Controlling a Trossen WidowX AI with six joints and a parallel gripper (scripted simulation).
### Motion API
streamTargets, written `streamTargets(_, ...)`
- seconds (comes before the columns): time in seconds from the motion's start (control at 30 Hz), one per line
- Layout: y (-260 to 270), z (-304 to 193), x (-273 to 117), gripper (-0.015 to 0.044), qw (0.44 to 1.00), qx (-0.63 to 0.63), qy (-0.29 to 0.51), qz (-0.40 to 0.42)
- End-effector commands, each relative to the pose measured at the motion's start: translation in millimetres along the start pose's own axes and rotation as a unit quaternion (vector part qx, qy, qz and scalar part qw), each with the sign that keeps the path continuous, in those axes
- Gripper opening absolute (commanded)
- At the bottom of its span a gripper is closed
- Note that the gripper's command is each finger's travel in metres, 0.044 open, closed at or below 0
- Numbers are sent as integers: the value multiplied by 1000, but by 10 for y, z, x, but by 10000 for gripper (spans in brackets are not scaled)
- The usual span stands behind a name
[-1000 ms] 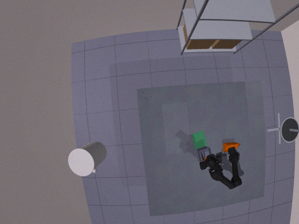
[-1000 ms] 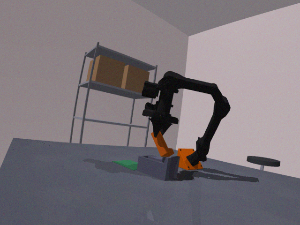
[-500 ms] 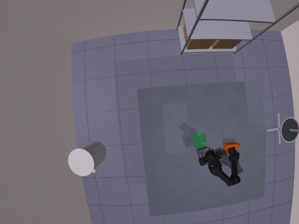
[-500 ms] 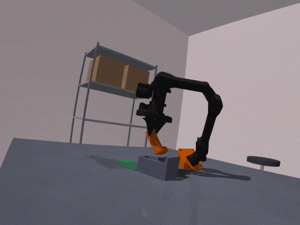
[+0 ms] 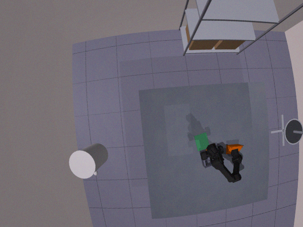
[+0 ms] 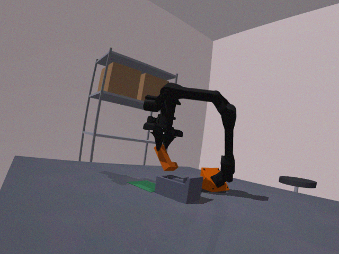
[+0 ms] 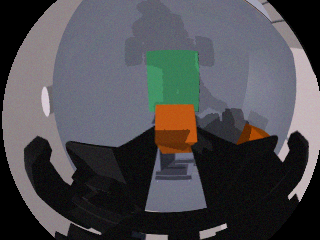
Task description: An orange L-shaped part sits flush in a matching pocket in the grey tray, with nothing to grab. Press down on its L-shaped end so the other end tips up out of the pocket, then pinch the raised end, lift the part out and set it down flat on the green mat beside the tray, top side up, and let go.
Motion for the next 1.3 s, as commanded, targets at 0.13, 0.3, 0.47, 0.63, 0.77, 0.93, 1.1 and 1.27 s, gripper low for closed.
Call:
streamTargets(0.13, -101, 341, -3, 0, 1000, -1, -2, -2)
streamTargets(0.3, -155, 537, -3, 0, 1000, -2, -6, -1)
streamTargets(0.47, -180, 624, -2, 0, 1000, -2, -7, -1)
streamTargets(0.63, -179, 625, 14, 0, 1000, -2, -6, -2)
streamTargets(0.77, -175, 629, 65, 0, 1000, -2, -2, -6)
streamTargets(0.93, -171, 633, 143, 0, 1000, -3, 3, -11)
streamTargets(1.1, -170, 634, 218, 0, 1000, -4, 6, -14)
streamTargets(1.27, -170, 635, 297, 0, 1000, -4, 8, -15)
Point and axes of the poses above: the point midway between the two fingers, 35 mm back from their tips, its own x axis out along the fingers, its own y axis across the jaws, z = x × y, the point moved 2 cm from there along -x, back along the fingers, and after that the axes turned 9 degrees about -x, right-handed, at the moved point
